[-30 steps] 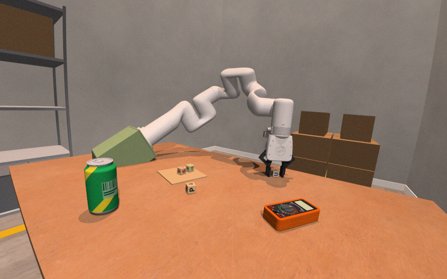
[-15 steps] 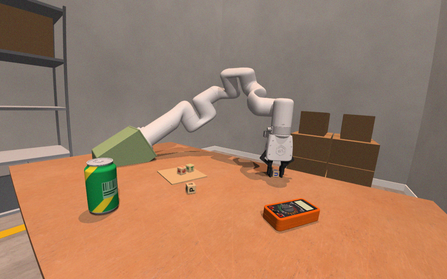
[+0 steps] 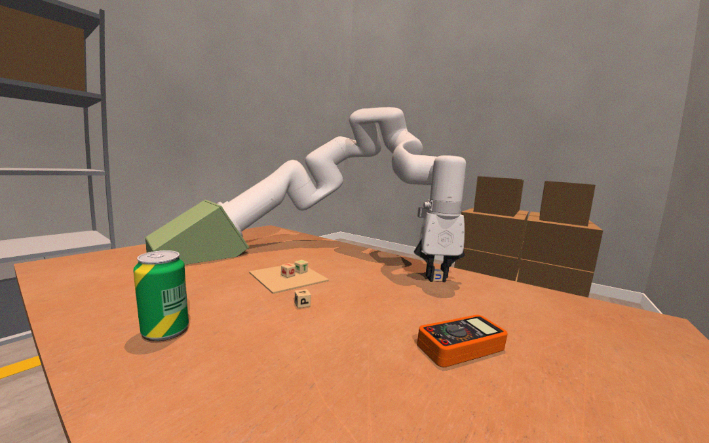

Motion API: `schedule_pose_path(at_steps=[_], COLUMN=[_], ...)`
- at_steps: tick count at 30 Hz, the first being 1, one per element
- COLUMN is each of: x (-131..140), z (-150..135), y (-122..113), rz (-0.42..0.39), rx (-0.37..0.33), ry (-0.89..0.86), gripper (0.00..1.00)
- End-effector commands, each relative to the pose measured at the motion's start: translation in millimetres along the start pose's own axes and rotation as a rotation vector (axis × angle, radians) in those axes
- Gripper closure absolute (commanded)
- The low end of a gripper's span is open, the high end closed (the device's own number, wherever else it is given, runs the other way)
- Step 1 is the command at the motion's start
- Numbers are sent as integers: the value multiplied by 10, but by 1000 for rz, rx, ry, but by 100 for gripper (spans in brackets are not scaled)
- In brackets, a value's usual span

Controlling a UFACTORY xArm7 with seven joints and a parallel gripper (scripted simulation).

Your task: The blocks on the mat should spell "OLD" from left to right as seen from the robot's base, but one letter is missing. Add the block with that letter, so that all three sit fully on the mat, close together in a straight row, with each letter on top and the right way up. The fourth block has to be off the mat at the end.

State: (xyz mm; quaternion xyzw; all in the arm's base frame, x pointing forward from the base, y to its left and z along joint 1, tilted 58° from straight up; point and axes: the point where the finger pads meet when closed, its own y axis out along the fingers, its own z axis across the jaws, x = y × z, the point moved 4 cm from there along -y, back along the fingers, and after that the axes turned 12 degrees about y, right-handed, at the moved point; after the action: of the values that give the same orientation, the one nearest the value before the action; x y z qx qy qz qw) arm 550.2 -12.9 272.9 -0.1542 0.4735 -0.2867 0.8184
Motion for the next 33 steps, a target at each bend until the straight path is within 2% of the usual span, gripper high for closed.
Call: schedule_pose_path(at_steps=[1, 22, 26, 30, 32, 33], x=[6, 6, 5, 5, 5, 5], z=[0, 0, 0, 0, 0, 0], y=[-8, -24, -162, -433, -433, -511], rz=[-1, -1, -1, -1, -1, -1], rx=[1, 1, 1, 1, 1, 1], ry=[1, 1, 1, 1, 1, 1], gripper=[77, 77, 77, 77, 77, 77])
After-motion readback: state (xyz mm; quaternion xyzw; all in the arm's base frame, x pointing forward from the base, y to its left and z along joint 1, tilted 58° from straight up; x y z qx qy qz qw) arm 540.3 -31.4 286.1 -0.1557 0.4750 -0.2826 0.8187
